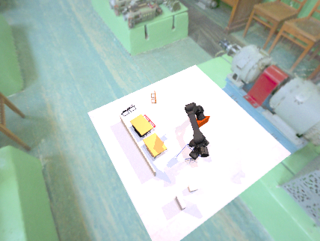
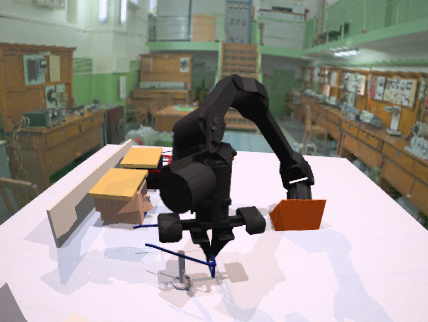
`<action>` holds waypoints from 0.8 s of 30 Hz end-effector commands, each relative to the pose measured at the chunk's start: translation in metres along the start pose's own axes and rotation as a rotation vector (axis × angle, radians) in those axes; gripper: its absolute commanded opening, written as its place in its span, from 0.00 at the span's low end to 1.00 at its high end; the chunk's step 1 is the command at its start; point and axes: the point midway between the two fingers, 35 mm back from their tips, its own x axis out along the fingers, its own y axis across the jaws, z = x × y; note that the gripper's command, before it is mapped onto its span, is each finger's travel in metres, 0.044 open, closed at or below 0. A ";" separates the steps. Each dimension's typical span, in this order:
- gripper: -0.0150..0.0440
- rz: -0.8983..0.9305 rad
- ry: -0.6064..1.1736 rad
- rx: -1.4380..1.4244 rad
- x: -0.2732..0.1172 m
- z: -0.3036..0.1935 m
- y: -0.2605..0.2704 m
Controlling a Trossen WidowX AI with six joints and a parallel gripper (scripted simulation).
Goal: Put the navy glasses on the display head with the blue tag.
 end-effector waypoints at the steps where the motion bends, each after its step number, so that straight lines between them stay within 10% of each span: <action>1: 0.25 -0.001 -0.008 -0.005 0.001 0.003 -0.003; 24: 0.25 -0.001 -0.008 -0.005 0.002 0.011 -0.008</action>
